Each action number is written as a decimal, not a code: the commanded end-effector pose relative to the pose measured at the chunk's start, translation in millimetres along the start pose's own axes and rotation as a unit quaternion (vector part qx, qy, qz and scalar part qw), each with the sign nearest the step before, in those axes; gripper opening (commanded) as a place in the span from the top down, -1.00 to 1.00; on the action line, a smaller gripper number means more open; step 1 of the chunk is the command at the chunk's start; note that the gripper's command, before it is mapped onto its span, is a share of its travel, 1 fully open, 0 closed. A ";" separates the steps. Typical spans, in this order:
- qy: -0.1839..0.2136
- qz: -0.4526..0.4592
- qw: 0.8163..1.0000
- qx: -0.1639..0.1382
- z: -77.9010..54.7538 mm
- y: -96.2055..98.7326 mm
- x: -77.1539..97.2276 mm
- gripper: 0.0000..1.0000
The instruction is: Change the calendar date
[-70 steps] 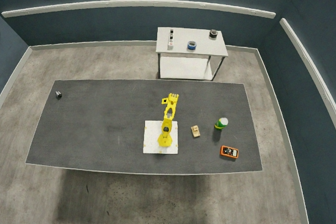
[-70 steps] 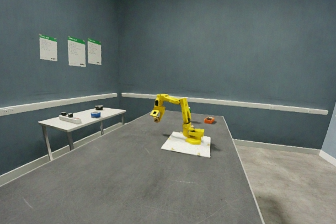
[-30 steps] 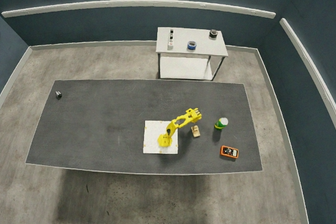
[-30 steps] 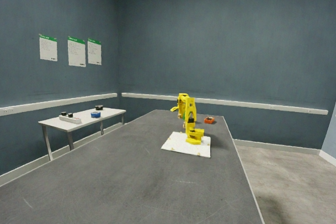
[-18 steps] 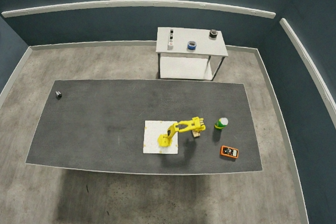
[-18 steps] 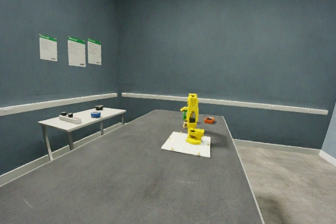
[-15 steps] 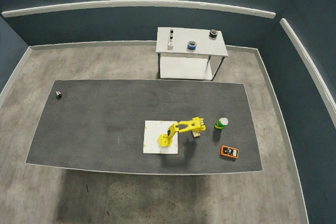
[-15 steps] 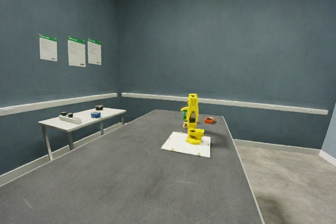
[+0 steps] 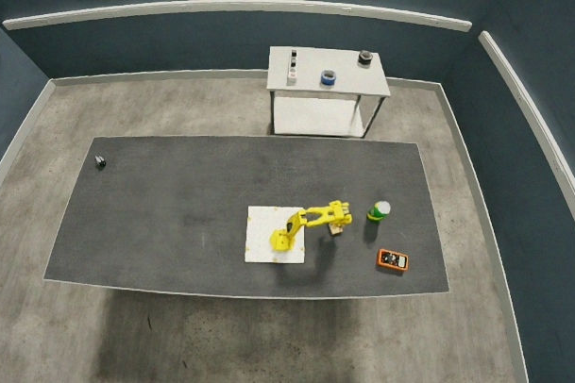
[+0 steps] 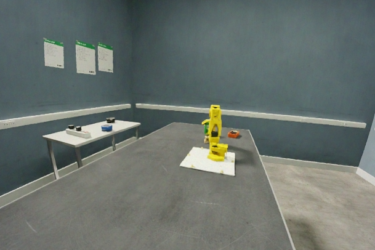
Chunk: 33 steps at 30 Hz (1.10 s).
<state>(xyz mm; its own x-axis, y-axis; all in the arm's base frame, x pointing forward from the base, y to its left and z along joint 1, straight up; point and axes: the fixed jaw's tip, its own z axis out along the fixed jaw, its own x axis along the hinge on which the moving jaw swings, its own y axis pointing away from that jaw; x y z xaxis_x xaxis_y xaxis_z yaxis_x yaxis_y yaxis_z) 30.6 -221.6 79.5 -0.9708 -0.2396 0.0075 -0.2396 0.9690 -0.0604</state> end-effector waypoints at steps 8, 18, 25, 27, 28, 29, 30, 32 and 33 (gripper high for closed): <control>-0.002 0.003 1.000 -0.017 11.2 1.2 1.1 1.00; -0.003 0.003 1.000 -0.020 13.4 1.4 1.1 1.00; -0.005 0.008 0.999 -0.043 22.8 6.3 1.3 1.00; -0.005 0.008 0.999 -0.043 22.8 6.3 1.3 1.00; -0.005 0.008 0.999 -0.043 22.8 6.3 1.3 1.00; -0.005 0.008 0.999 -0.043 22.8 6.3 1.3 1.00; -0.005 0.008 0.999 -0.043 22.8 6.3 1.3 1.00; -0.005 0.008 0.999 -0.043 22.8 6.3 1.3 1.00; -0.005 0.008 0.999 -0.043 22.8 6.3 1.3 1.00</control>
